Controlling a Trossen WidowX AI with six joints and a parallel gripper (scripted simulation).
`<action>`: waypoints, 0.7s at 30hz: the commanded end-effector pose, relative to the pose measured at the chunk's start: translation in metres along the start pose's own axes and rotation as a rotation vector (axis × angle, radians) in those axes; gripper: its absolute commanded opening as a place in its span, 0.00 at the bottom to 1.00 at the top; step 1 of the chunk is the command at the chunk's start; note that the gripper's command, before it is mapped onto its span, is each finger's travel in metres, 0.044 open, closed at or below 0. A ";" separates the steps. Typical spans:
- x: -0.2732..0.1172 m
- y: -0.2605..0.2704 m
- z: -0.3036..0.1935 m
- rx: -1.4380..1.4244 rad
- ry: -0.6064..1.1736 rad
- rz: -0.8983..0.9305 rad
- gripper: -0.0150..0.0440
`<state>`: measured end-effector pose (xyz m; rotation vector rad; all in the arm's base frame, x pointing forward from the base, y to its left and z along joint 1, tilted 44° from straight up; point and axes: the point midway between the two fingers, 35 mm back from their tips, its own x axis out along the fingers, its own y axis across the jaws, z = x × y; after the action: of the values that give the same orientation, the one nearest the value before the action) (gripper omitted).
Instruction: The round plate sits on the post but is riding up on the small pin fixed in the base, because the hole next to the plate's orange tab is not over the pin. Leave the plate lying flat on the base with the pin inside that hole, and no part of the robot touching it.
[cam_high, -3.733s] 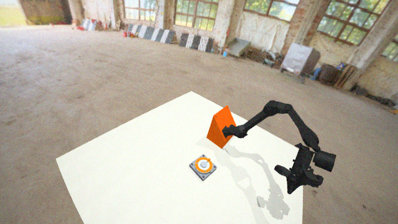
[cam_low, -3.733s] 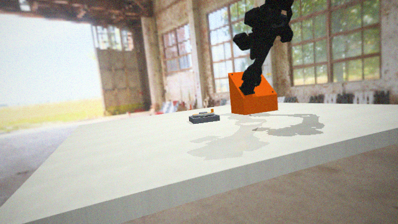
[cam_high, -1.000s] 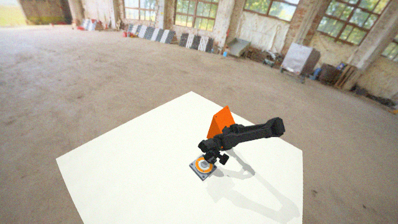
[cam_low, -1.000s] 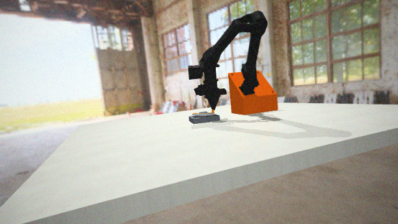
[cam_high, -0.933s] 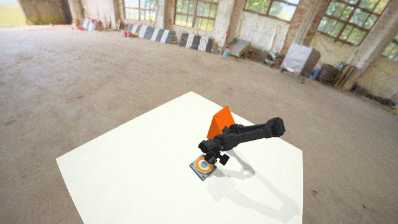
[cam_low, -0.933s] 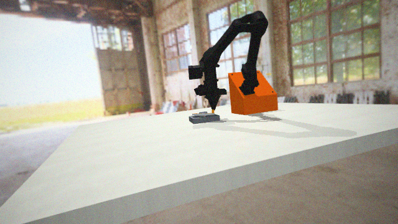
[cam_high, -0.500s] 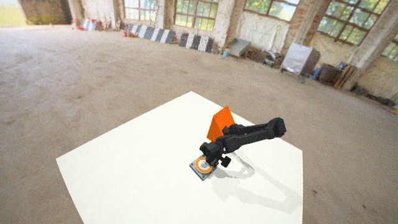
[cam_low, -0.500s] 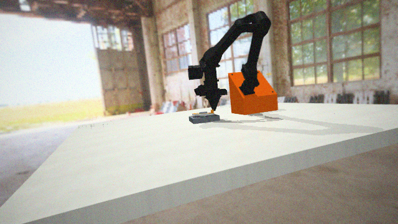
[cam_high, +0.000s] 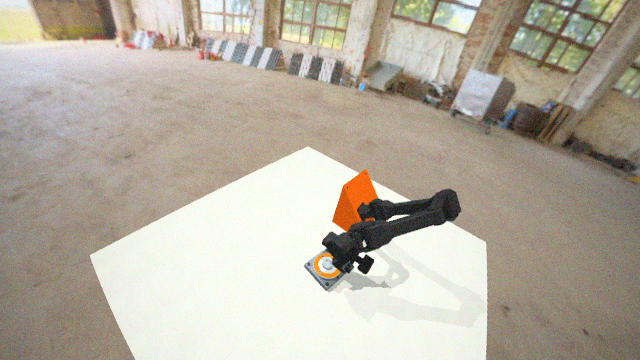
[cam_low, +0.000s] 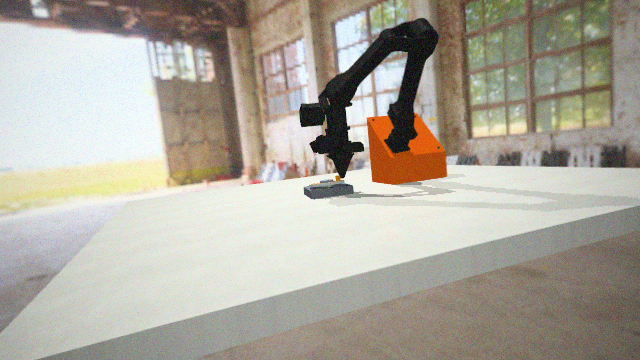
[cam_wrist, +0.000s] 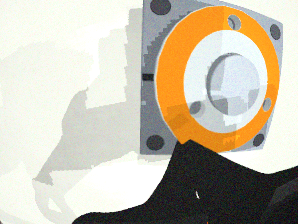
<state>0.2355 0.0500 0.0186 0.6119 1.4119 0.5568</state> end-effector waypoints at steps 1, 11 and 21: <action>-0.002 0.005 0.006 0.000 -0.003 0.006 0.25; -0.001 0.010 0.015 0.000 -0.003 0.006 0.25; -0.002 0.012 0.023 0.000 -0.004 0.006 0.25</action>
<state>0.2545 0.0549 0.0279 0.6104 1.4070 0.5581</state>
